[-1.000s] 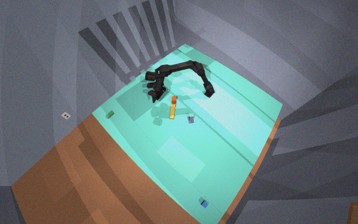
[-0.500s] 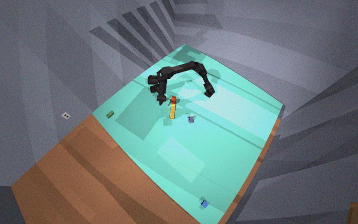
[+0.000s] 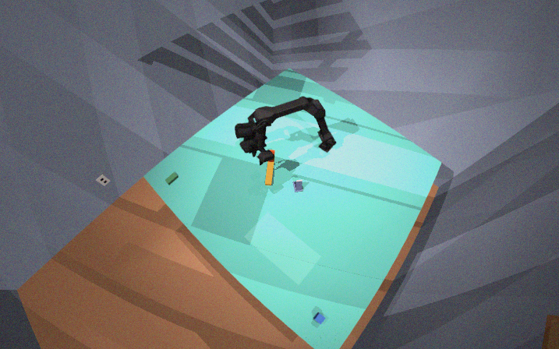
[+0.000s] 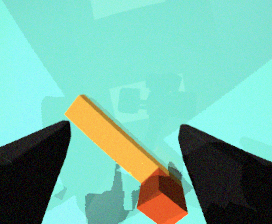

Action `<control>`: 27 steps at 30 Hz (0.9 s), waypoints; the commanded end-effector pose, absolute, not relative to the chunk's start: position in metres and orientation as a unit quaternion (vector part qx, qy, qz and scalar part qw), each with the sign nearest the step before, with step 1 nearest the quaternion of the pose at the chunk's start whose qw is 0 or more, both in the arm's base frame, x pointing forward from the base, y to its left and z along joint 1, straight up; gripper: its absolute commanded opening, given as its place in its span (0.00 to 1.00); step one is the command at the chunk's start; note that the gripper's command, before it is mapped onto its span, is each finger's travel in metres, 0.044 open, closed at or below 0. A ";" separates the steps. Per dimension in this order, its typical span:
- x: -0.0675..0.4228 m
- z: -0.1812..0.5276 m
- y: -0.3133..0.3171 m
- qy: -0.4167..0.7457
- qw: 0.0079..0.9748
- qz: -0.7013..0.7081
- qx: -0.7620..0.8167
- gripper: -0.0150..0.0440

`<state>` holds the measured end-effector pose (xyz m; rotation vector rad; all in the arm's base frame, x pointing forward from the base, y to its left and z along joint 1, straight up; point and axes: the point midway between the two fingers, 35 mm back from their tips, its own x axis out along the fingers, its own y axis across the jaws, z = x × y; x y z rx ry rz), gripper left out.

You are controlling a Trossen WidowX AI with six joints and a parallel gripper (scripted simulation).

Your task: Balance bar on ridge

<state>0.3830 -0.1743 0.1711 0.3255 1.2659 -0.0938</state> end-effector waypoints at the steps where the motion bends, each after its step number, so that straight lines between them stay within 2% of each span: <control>1: 0.376 0.170 -0.167 0.609 0.788 -0.009 0.088 0.79; 22: 0.342 0.172 -0.137 0.663 0.693 0.194 -0.207 0.79; 27: 0.340 0.172 -0.135 0.664 0.681 0.210 -0.226 0.79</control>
